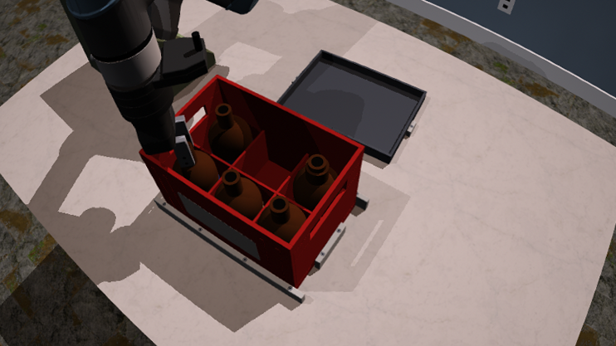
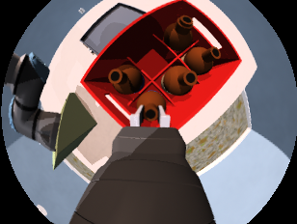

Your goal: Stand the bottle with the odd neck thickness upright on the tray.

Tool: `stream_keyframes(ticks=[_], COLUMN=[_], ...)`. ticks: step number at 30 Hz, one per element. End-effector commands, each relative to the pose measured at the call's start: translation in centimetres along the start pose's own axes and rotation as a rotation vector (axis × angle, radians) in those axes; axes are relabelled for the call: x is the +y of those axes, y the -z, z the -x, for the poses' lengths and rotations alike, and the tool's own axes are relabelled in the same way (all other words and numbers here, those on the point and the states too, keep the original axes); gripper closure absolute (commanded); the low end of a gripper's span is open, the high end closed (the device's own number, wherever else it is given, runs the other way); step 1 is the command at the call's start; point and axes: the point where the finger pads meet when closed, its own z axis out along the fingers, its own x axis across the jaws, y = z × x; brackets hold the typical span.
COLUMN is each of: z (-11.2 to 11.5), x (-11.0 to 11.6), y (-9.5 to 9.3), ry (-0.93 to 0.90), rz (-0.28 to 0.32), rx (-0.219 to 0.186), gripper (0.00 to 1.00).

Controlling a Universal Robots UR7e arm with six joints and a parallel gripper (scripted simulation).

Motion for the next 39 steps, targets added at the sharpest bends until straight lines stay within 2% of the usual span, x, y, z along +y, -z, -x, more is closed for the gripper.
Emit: stream_keyframes(ticks=[1, 33, 34, 39], z=[-0.04, -0.04, -0.04, -0.04], x=[0.02, 0.02, 0.02, 0.02], y=[0.05, 0.05, 0.05, 0.05], ry=[0.0, 0.0, 0.0, 0.0], rz=[0.0, 0.0, 0.0, 0.0], rx=[0.001, 0.001, 0.001, 0.001], gripper=[1.0, 1.0, 0.0, 0.0])
